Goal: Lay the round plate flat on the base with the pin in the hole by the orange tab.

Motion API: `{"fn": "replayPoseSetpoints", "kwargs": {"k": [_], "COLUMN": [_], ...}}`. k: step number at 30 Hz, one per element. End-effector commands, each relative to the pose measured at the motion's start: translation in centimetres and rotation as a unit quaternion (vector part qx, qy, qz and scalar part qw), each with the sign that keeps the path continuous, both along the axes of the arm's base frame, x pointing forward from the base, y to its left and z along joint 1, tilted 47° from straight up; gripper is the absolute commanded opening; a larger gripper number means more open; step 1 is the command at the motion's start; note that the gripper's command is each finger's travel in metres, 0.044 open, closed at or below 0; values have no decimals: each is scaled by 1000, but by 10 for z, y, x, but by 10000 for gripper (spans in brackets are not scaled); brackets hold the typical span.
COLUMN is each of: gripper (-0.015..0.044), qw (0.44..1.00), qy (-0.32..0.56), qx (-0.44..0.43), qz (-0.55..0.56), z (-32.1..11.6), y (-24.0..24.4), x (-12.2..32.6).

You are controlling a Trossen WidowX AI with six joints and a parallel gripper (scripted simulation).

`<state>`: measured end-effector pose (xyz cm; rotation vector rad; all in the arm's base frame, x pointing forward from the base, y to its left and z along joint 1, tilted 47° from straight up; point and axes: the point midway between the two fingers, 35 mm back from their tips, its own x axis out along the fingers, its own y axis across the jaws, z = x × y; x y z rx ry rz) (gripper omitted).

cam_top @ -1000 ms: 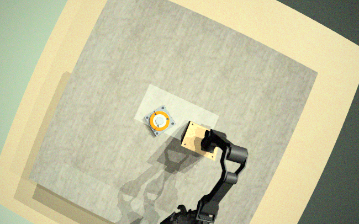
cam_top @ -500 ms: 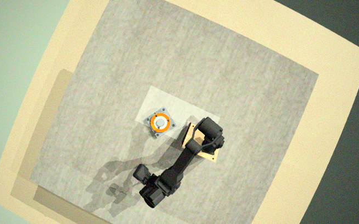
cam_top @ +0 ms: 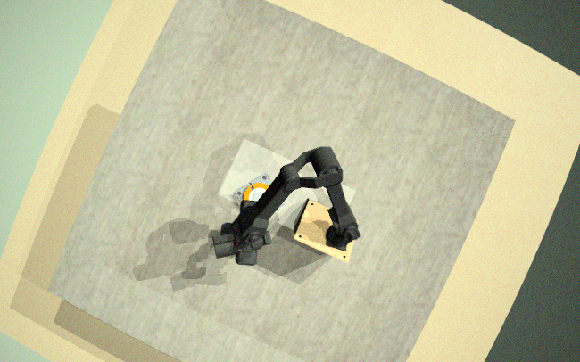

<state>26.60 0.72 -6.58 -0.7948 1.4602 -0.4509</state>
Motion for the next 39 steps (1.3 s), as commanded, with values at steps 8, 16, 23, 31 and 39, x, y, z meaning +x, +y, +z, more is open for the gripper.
{"fn": "replayPoseSetpoints", "kwargs": {"k": [8,16,23,31,39], "gripper": [0,0,0,0,0], "qw": [981,981,981,981,981], "qy": [-46,-46,-46,-46,-46], "qx": [-8,-8,-9,-9,-9], "qz": [-189,-189,-189,-189,-189], "z": [12,-3,-21,-22,-25], "y": [-55,-70,-89,-89,-89], "x": [-21,-22,-25,-21,-11]}}
